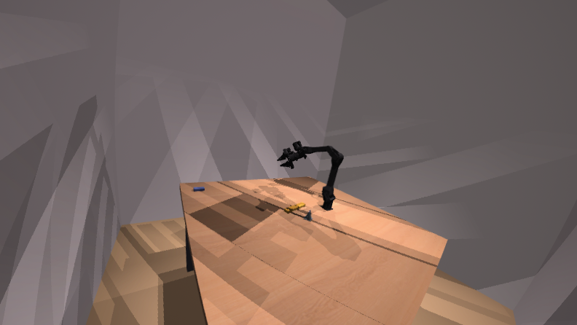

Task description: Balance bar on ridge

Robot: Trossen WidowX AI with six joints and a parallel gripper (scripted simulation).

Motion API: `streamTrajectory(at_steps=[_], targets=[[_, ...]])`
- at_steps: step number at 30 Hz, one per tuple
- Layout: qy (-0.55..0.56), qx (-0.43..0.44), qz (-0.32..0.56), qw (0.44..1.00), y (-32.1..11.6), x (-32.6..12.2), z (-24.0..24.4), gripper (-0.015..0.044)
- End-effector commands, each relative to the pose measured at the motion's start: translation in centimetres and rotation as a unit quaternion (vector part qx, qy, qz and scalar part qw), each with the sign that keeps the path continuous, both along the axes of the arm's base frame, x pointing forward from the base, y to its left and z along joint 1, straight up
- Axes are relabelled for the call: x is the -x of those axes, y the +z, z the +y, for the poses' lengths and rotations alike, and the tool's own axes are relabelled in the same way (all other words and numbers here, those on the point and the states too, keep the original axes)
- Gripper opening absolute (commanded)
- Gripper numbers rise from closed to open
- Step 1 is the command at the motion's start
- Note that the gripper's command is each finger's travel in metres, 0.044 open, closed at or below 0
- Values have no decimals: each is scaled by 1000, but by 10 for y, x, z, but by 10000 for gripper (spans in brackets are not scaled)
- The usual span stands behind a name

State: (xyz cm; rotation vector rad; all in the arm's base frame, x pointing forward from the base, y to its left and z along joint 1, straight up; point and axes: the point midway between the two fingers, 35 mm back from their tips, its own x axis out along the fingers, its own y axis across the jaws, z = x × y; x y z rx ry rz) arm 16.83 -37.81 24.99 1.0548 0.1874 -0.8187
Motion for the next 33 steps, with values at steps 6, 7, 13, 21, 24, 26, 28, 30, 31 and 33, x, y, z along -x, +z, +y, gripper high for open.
streamTrajectory(at_steps=[6, 7, 13, 21, 24, 26, 28, 30, 31, 33], targets=[[65, -4, 64, 996, -24, -35, 28, 315], [74, -4, 71, 995, -27, -39, 32, 315], [127, -2, 117, 985, -42, -61, 55, 315], [202, 4, 178, 963, -61, -84, 90, 315], [231, 8, 200, 952, -67, -91, 104, 315], [251, 11, 215, 944, -72, -95, 113, 315], [270, 14, 230, 935, -76, -99, 122, 315], [290, 18, 244, 925, -80, -102, 131, 315], [300, 20, 252, 920, -82, -104, 136, 315], [320, 23, 266, 909, -86, -107, 146, 315]])
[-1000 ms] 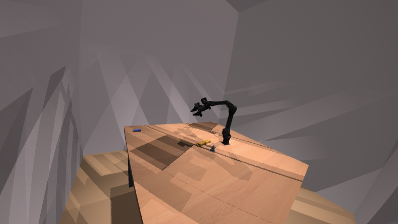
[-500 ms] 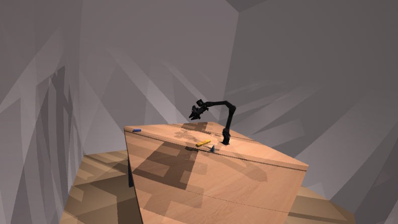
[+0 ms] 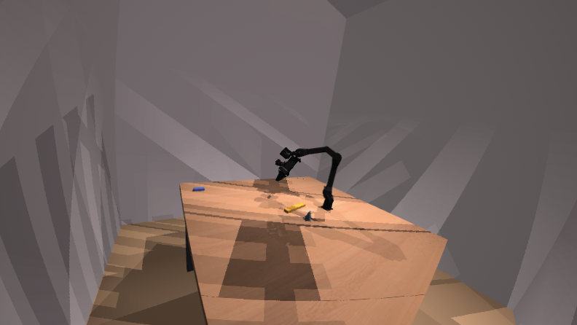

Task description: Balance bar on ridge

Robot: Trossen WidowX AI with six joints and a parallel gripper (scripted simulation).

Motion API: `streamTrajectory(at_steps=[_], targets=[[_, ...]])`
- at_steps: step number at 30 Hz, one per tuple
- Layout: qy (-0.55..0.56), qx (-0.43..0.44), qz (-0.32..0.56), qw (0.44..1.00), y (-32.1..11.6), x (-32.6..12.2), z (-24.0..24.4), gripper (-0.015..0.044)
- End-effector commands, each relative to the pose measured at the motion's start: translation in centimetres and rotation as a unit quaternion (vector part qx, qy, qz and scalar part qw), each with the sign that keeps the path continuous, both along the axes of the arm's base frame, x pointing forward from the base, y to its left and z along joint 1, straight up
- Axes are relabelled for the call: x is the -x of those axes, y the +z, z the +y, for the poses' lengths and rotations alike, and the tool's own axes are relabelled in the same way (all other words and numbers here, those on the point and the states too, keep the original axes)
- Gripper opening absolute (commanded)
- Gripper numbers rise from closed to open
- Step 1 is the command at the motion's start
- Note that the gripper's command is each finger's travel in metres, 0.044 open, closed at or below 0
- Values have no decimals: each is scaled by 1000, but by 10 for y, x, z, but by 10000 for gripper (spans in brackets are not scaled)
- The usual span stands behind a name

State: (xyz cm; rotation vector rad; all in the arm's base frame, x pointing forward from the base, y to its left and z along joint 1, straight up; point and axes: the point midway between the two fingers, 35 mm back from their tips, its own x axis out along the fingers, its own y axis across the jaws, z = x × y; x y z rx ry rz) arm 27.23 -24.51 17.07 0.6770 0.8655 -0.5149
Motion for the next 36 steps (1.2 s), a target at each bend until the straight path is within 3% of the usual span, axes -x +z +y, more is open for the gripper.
streamTrajectory(at_steps=[1, 18, 36], targets=[[41, 5, 31, 999, -9, -4, 17, 315], [244, 40, 155, 957, -36, -11, 96, 315], [454, 84, 266, 847, -53, 7, 166, 315]])
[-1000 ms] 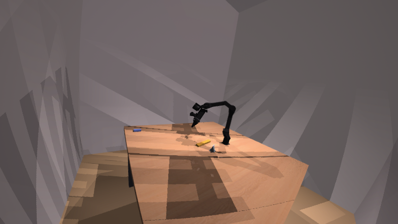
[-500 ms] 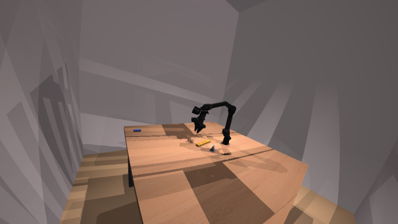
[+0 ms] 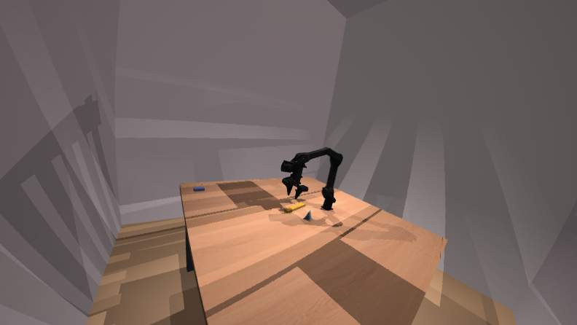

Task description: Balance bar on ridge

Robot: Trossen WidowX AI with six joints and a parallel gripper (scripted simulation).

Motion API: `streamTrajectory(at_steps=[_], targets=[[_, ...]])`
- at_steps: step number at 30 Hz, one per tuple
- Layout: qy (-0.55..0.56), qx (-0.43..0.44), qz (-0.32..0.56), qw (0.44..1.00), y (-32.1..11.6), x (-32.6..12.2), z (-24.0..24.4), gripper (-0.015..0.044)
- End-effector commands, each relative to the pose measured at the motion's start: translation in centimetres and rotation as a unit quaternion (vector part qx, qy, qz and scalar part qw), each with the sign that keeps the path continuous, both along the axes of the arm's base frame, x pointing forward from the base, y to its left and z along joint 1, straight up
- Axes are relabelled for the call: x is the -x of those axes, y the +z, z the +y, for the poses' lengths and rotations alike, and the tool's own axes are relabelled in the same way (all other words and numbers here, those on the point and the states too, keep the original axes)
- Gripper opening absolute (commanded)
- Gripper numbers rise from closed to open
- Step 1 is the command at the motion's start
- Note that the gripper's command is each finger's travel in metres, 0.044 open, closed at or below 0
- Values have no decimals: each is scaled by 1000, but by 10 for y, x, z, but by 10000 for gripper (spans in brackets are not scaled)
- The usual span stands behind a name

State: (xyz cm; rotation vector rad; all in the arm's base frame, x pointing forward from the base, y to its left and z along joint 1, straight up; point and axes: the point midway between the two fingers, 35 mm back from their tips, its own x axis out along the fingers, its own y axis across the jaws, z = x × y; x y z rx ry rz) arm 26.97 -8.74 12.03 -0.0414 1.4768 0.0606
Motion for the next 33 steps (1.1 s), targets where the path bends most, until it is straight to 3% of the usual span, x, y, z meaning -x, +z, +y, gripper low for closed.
streamTrajectory(at_steps=[1, 9, 17, 33], targets=[[49, 11, 26, 998, -3, 6, 11, 315], [68, 14, 35, 997, -7, 8, 15, 315], [68, 14, 36, 997, -48, 7, 15, 315], [68, 14, 36, 997, -66, 7, 15, 315]])
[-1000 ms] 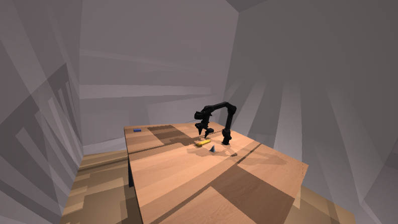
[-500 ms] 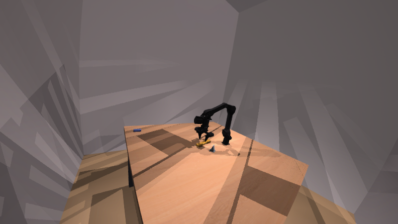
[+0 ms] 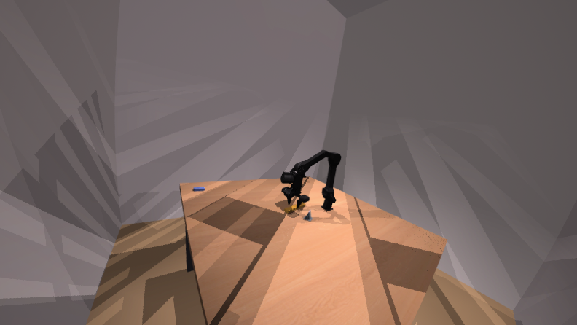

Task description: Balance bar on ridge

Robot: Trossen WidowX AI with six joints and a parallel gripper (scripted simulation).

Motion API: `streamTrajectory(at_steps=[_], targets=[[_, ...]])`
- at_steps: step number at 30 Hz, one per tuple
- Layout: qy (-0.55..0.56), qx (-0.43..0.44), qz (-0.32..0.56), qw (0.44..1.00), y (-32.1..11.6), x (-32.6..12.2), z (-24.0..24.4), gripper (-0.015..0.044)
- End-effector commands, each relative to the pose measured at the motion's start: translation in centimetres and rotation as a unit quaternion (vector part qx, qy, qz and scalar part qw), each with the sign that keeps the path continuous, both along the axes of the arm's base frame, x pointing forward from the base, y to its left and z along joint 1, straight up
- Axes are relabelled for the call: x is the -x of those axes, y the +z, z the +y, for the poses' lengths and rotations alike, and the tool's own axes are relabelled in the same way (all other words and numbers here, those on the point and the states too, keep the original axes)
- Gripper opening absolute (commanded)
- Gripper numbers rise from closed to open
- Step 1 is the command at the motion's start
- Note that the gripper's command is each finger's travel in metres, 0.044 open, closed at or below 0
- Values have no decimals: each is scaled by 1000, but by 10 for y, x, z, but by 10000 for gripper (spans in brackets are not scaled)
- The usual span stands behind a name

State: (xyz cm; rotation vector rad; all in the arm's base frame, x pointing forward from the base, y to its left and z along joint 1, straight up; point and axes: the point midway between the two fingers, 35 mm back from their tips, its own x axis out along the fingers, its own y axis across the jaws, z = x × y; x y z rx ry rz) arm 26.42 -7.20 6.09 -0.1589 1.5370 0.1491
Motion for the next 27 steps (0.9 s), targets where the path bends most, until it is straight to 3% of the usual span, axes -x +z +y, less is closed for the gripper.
streamTrajectory(at_steps=[1, 20, 27], targets=[[3, 1, 4, 1000, -8, 1, 0, 315], [3, 1, 4, 1000, -15, 1, 0, 315], [0, -1, 4, 1000, -15, 1, 0, 151]])
